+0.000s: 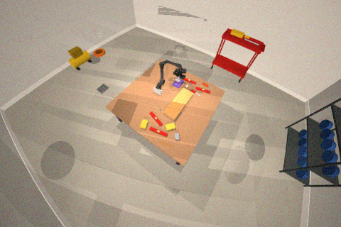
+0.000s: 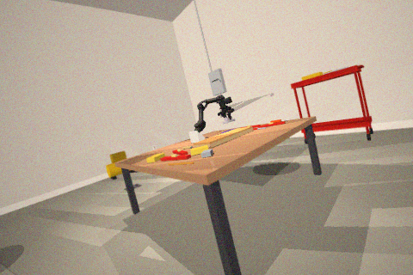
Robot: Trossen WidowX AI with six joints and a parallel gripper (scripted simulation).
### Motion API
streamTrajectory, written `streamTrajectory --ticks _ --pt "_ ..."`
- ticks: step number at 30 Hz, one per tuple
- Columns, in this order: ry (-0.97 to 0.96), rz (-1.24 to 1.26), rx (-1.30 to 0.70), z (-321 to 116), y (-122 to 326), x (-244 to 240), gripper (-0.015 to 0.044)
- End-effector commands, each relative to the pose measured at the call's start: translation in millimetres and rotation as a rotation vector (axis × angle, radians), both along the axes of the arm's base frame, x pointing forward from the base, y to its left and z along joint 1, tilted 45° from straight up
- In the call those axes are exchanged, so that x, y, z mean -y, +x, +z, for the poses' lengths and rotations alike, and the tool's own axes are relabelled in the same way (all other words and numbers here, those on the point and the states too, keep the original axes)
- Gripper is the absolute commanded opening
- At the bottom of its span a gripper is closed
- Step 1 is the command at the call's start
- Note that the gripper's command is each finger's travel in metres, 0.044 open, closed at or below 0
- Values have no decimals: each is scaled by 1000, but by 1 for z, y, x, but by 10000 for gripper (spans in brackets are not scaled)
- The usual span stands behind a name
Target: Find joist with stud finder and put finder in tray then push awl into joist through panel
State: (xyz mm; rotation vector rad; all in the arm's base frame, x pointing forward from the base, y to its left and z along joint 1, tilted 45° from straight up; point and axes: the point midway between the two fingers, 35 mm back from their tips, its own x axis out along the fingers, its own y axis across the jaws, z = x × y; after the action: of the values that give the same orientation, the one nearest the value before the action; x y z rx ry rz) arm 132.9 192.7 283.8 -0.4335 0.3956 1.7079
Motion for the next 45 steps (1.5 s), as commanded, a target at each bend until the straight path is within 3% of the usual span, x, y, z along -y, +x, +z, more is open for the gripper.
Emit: streamTrajectory --ticks 1,45 --pt "8 13 8 -1 -4 -1 0" --pt "-4 19 13 -43 -9 -40 0"
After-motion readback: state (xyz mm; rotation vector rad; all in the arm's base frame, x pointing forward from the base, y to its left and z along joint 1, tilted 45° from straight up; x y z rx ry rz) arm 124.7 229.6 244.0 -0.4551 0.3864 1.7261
